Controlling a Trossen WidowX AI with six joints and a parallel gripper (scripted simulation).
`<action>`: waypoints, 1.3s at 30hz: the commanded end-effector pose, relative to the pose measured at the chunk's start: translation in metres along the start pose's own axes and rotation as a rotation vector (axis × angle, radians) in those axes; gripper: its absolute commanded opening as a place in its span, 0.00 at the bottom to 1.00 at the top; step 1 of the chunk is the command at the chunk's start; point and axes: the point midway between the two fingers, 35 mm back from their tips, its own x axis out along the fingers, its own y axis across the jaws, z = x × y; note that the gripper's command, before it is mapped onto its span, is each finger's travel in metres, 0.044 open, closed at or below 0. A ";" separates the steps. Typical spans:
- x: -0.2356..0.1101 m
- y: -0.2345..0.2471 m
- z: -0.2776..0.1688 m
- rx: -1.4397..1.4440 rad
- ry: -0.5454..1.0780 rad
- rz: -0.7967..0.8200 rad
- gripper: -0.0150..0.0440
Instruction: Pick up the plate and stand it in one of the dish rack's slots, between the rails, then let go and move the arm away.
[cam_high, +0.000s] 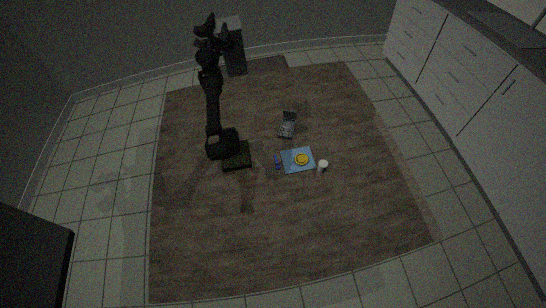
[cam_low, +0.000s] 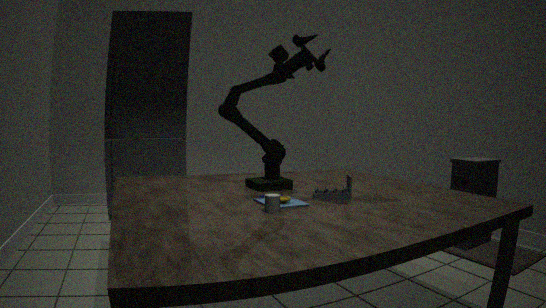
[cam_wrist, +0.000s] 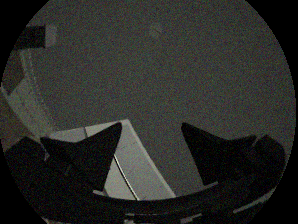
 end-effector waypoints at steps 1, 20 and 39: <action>0.011 0.021 -0.002 0.006 0.017 0.067 0.93; 0.032 0.128 -0.044 0.065 0.182 0.398 0.93; 0.009 0.224 -0.126 0.204 0.497 0.678 0.93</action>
